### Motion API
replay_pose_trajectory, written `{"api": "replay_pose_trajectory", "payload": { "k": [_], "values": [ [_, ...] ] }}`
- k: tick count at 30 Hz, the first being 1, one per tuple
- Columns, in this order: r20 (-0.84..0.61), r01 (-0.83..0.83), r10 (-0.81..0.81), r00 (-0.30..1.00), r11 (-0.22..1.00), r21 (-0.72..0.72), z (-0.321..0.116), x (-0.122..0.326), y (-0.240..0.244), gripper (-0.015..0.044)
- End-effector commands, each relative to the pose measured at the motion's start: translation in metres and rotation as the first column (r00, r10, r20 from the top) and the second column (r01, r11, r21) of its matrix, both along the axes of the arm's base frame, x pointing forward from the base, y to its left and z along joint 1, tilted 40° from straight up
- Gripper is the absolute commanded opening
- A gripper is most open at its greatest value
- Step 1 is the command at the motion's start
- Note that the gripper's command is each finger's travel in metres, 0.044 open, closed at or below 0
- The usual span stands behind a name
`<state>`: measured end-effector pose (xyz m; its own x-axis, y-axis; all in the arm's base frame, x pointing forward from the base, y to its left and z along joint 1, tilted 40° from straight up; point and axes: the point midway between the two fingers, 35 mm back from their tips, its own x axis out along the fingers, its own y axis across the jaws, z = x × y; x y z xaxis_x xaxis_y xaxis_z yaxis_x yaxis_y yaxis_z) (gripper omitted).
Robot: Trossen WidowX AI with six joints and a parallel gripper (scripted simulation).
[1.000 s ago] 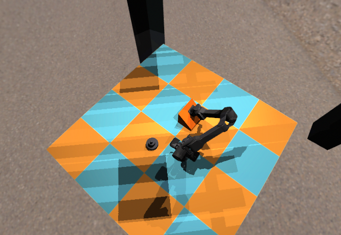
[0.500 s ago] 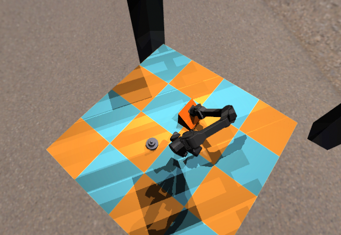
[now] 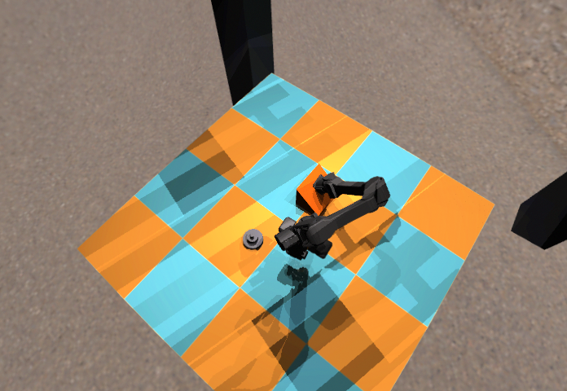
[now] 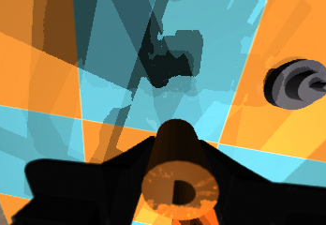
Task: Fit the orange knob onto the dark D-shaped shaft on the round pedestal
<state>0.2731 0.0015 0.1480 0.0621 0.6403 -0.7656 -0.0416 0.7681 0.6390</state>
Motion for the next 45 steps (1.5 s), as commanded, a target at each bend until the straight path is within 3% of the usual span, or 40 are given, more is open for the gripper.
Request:
{"api": "replay_pose_trajectory", "payload": {
  "k": [1,45],
  "values": [
    [0.012,0.004,-0.004,1.0,1.0,-0.008,-0.004,0.008,-0.009,0.0],
    [0.02,0.012,-0.012,1.0,1.0,-0.014,-0.097,0.056,-0.089,0.0]
  ]
}}
